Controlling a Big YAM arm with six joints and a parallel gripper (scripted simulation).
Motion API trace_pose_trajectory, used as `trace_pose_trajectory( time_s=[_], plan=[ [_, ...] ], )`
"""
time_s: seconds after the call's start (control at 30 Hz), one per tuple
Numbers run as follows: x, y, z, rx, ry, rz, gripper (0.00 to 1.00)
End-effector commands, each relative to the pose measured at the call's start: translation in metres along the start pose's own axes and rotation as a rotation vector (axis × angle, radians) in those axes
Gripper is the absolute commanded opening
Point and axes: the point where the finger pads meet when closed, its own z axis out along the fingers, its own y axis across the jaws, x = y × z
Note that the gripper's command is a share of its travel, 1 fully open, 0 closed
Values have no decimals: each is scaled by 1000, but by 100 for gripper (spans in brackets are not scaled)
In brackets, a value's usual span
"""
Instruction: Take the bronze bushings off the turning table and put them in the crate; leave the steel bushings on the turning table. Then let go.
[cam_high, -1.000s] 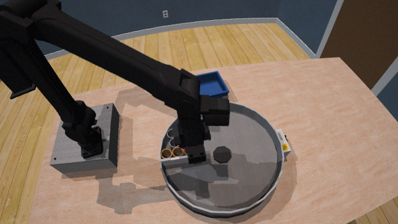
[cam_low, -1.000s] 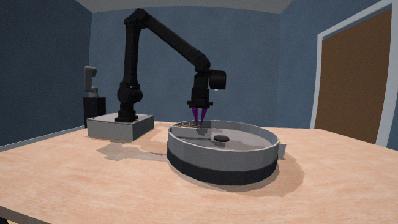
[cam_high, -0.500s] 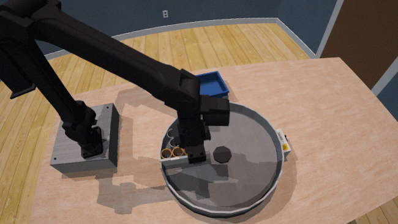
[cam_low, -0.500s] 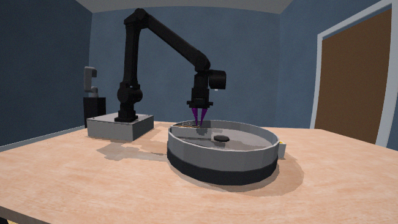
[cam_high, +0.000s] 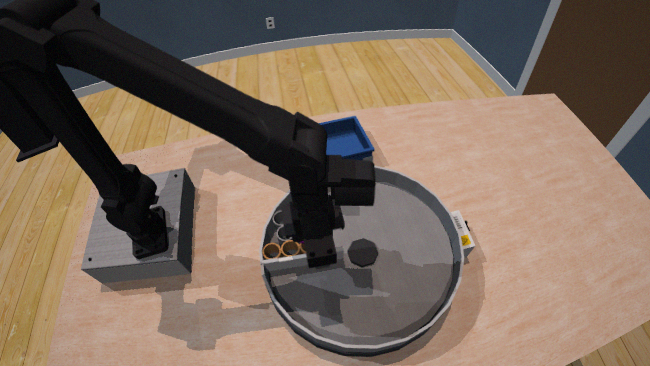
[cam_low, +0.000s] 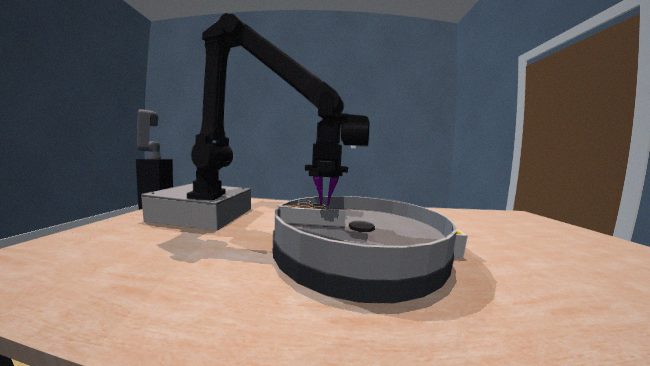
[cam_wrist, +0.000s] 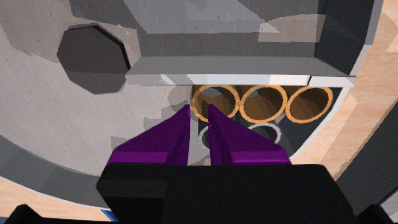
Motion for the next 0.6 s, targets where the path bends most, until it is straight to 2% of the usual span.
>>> trace_pose_trajectory(
  time_s=[0.0,0.57],
  plan=[
    [-9,19,-10,-39,-12,-3,14],
    [-10,27,-13,-51,-15,-3,14]
  ],
)
